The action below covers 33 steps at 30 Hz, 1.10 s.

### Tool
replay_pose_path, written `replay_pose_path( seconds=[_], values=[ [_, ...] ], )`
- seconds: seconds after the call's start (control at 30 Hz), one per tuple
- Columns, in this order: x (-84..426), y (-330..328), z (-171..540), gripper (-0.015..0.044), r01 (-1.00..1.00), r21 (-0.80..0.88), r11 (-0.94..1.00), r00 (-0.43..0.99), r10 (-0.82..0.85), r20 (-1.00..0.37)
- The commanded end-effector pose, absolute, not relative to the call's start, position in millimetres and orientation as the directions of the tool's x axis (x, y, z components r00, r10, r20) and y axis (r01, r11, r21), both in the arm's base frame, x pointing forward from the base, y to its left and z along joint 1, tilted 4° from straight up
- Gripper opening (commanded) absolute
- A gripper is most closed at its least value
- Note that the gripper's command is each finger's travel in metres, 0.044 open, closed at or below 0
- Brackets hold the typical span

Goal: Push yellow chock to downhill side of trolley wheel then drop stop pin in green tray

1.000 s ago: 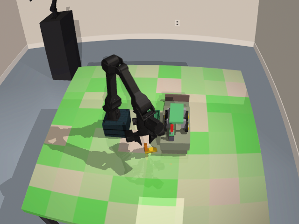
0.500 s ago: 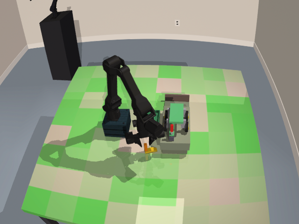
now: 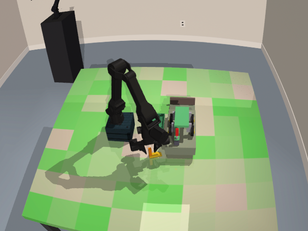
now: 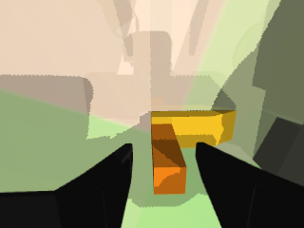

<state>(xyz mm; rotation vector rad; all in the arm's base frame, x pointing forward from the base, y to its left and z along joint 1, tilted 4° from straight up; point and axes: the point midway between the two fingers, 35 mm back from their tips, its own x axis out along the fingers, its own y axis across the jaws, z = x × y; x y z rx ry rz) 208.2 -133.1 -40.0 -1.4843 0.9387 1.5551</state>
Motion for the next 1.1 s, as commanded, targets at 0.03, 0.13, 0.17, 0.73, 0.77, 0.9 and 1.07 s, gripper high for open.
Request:
replay_pose_path(
  seconds=[0.03,0.13,0.17,0.73,0.77,0.9,1.07],
  values=[
    [207,-131,-48,0.019,-0.906,0.0,-0.424,-0.025,0.053,-0.998],
    [207,-131,-48,0.019,-0.906,0.0,-0.424,-0.025,0.053,-0.998],
    [207,-132,-45,0.0164,-0.904,0.0,-0.428,-0.022,0.045,-0.999],
    [206,-132,-26,0.0,-0.905,0.0,-0.425,-0.025,0.052,-0.998],
    [205,-132,-23,0.0,-0.905,0.0,-0.424,-0.025,0.052,-0.998],
    [204,-132,-13,0.0,-0.906,0.001,-0.424,-0.025,0.053,-0.998],
    [202,-132,3,0.0,-0.906,0.001,-0.424,-0.025,0.053,-0.998]
  ],
)
